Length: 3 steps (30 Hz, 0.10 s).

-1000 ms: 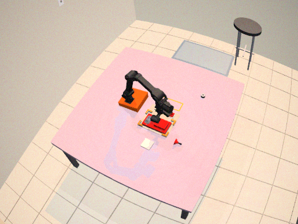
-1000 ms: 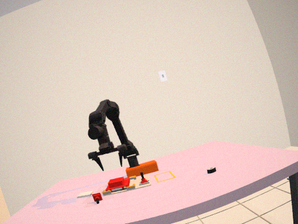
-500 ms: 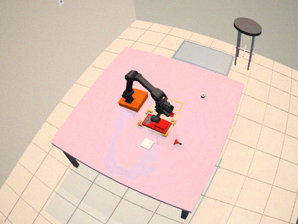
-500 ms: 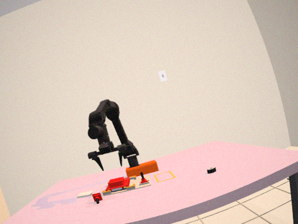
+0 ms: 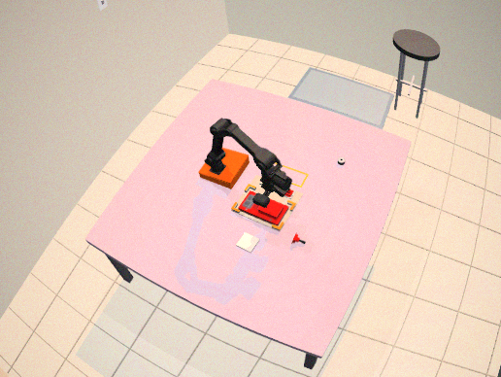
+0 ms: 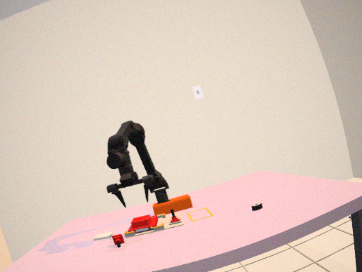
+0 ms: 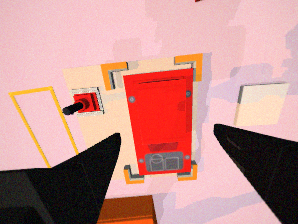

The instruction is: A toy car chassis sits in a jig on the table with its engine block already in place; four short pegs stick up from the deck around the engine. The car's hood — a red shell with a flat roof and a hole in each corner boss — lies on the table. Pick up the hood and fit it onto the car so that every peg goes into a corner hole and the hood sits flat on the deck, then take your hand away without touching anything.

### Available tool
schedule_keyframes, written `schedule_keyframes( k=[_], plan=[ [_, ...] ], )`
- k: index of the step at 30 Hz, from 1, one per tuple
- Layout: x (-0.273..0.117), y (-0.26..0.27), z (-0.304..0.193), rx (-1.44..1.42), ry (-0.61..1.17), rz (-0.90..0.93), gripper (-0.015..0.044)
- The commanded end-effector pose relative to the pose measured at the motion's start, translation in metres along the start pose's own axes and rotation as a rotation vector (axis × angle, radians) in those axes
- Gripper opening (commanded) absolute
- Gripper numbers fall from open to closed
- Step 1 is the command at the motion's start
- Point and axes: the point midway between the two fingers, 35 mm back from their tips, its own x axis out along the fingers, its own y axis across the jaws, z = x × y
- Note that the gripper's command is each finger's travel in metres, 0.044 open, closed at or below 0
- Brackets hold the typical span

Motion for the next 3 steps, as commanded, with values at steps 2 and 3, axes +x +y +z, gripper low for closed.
schedule_keyframes(
  k=[2, 3],
  plan=[
    [-0.0007, -0.0007, 0.0000, 0.002, 0.001, -0.005, 0.0440],
    [-0.0007, -0.0007, 0.0000, 0.002, 0.001, -0.005, 0.0440]
  ],
)
